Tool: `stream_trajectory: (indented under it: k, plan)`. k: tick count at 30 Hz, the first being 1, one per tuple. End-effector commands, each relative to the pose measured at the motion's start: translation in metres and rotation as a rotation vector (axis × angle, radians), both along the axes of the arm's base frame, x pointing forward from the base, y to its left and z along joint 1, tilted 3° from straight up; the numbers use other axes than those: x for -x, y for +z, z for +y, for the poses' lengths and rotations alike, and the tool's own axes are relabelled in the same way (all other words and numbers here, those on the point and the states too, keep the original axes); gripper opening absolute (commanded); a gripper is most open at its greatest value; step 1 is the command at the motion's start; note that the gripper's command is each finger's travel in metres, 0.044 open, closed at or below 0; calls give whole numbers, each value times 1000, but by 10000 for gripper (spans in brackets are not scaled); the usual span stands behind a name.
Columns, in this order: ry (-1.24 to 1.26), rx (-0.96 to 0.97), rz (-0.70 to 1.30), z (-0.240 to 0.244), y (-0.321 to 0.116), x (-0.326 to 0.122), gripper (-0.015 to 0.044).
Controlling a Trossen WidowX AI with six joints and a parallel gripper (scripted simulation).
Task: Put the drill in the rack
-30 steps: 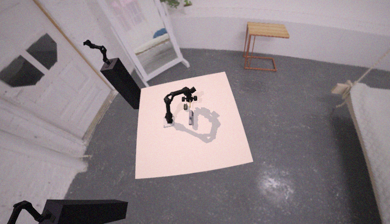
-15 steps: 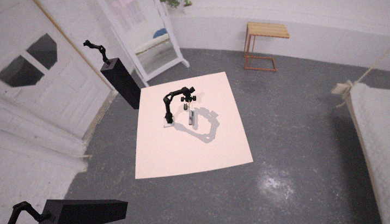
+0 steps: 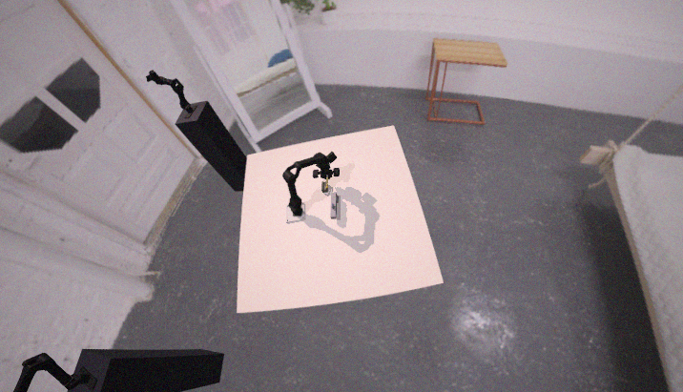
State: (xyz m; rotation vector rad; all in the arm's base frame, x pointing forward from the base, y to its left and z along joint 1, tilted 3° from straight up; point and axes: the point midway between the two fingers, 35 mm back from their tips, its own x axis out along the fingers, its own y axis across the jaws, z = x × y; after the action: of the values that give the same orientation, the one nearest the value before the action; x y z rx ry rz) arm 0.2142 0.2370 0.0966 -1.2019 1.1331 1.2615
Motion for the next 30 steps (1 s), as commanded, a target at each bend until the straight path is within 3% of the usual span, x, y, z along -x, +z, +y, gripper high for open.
stream_trajectory:
  k: [1,15,30]
  plan:
    - [-4,-5,-9,1,2,7,0]
    - [-4,-5,-7,4,5,32,0]
    - [-4,-5,-6,5,-20,31,0]
